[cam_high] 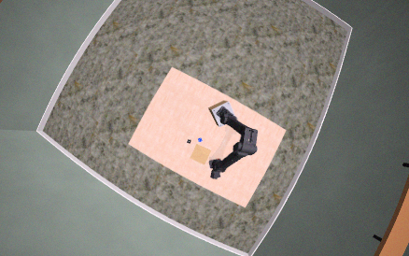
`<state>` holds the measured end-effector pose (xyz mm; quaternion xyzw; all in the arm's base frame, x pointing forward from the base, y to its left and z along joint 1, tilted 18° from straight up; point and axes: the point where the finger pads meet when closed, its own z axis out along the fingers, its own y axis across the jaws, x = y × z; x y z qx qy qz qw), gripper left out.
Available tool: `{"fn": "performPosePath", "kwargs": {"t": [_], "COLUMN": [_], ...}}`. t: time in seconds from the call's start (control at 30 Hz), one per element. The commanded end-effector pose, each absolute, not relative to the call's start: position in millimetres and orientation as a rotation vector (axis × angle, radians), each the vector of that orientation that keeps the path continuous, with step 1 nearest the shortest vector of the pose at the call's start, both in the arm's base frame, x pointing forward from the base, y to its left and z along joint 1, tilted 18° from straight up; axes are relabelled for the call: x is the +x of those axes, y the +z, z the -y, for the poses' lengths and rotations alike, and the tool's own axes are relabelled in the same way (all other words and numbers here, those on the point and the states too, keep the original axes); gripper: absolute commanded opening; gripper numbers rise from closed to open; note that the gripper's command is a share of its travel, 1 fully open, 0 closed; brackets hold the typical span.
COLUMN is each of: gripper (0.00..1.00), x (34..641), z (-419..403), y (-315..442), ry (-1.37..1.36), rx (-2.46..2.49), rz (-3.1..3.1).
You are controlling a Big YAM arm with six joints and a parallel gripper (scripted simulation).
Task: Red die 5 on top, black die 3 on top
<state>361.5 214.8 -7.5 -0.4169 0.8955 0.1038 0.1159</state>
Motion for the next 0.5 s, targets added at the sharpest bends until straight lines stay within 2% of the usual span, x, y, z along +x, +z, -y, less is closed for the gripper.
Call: {"fn": "performPosePath", "kwargs": {"t": [0.0, 0.3, 0.33, 0.47], "gripper": [0.44, 0.44, 0.25, 0.25], "x": [370.7, 370.7, 370.7, 370.7], "z": [-223.9, -223.9, -223.9, -223.9], "y": [2.3, 2.3, 2.3, 2.3], "ry": [0.301, 0.301, 0.301, 0.302], "rx": [-1.213, -1.213, -1.213, -1.213], "rz": [-2.582, -2.582, -2.582, -2.582]}}
